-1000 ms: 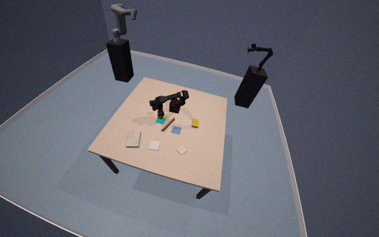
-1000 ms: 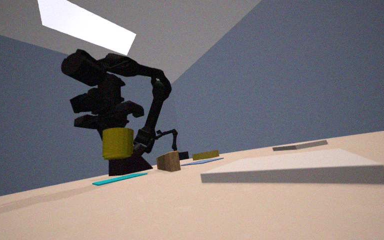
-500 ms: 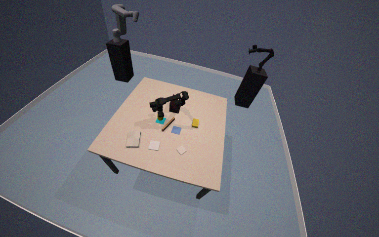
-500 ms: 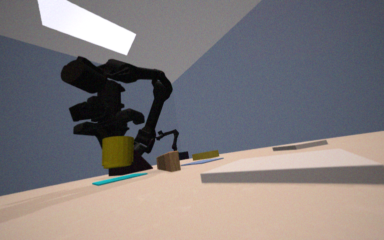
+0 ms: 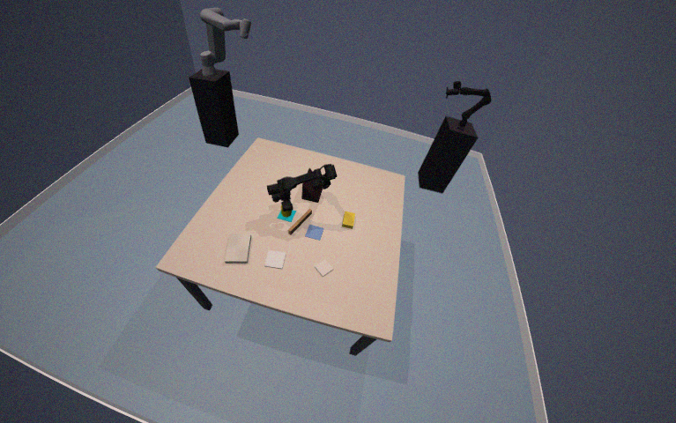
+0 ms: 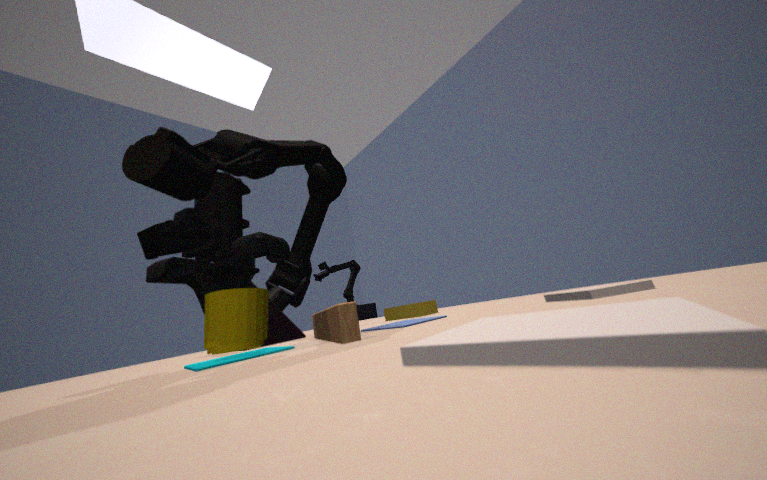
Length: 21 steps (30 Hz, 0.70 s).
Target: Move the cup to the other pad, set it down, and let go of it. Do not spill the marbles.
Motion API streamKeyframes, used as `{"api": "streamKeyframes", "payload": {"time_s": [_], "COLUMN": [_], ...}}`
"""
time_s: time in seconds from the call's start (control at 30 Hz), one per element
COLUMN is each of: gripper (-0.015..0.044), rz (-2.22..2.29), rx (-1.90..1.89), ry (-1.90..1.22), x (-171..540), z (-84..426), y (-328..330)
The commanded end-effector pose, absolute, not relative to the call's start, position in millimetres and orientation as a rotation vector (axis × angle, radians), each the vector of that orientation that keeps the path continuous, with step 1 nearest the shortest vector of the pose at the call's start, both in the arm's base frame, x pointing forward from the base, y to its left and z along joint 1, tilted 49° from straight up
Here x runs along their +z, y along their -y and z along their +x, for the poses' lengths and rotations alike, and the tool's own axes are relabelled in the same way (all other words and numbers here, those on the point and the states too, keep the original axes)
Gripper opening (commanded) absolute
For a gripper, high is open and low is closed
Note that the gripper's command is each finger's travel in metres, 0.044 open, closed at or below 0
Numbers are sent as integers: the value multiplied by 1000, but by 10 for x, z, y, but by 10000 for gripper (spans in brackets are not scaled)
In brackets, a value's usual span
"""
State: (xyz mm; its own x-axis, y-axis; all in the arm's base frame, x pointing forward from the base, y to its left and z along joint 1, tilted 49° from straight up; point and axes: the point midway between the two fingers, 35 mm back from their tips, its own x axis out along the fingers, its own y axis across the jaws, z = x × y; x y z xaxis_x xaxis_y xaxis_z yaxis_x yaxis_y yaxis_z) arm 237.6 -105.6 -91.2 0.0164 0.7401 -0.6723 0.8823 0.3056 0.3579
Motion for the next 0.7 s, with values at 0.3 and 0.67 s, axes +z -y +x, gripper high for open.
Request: {"api": "streamKeyframes", "payload": {"time_s": [0.3, 0.67], "gripper": [0, 147], "rz": [1467, 1467], "rx": [-218, -218], "ry": [-1752, -1752], "x": [-915, -915], "z": [2376, 2376], "y": [1052, 1052]}}
